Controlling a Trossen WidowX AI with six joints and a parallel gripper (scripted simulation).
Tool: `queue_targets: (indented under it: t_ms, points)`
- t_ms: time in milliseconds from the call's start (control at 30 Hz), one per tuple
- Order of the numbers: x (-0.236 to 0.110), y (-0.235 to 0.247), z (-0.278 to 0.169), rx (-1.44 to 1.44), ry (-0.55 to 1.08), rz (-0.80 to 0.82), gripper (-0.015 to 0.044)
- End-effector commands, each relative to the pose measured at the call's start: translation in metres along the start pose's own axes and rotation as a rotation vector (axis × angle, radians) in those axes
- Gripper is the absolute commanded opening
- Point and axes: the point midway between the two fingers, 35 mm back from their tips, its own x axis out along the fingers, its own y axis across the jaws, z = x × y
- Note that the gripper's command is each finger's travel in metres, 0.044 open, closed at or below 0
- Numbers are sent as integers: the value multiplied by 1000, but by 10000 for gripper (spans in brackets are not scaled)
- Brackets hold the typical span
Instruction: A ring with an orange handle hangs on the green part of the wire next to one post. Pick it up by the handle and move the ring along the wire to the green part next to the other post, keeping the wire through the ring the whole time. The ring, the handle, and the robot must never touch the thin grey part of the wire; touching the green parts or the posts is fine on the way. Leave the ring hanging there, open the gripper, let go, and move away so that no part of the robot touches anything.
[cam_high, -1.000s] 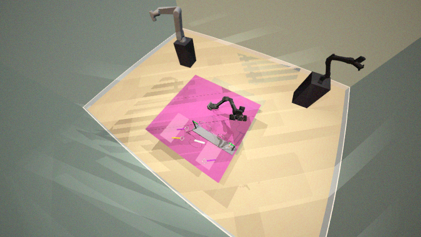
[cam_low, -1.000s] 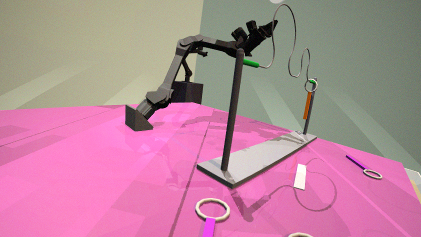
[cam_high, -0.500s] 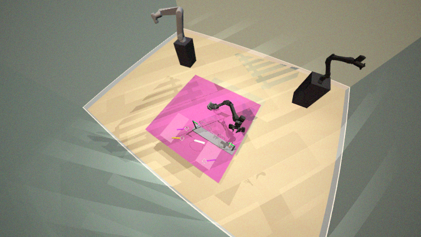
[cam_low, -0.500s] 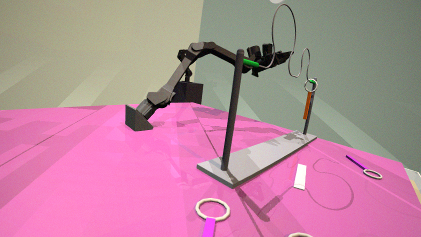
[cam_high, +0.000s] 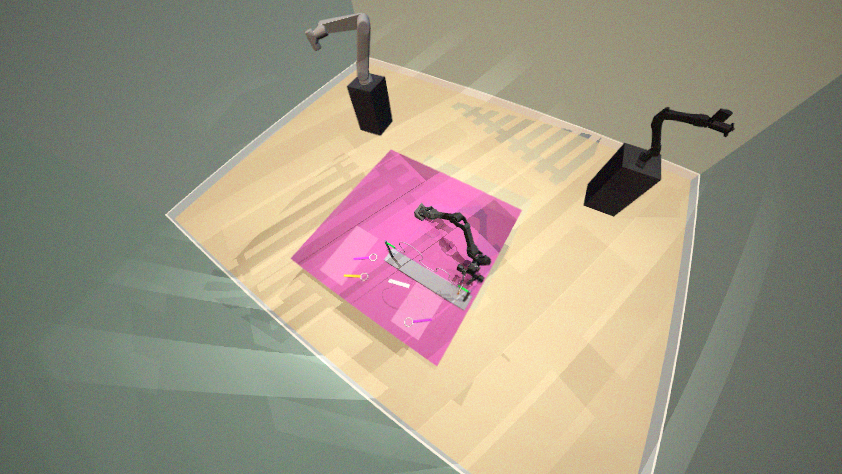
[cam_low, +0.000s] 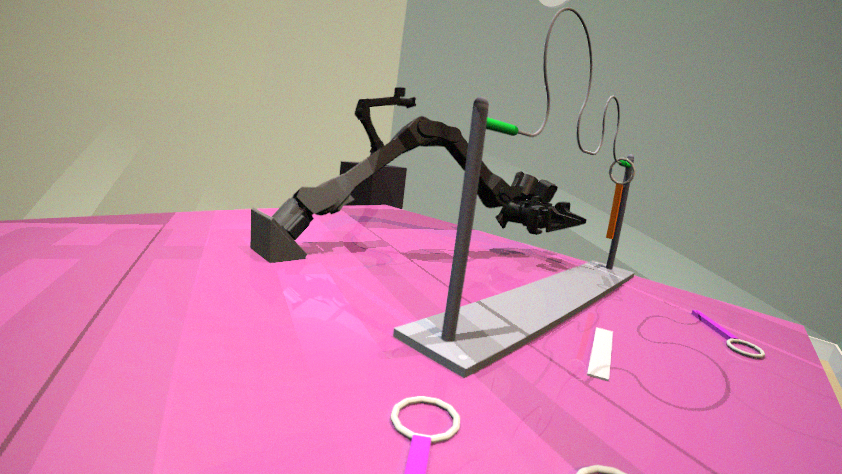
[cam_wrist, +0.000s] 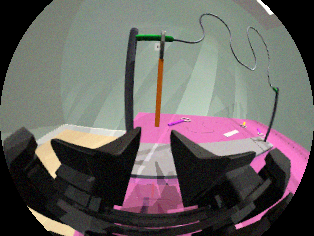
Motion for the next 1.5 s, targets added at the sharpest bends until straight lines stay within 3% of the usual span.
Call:
queue_targets:
  t_ms: [0,133,367,1467]
  points:
    - [-14,-4,-51,-54,63,-15,160]
    - [-13,-5,-52,-57,66,-16,160]
    - [31,-2,-8,-59,62,-11,160]
    - [75,-1,-9,-61,59,-8,160]
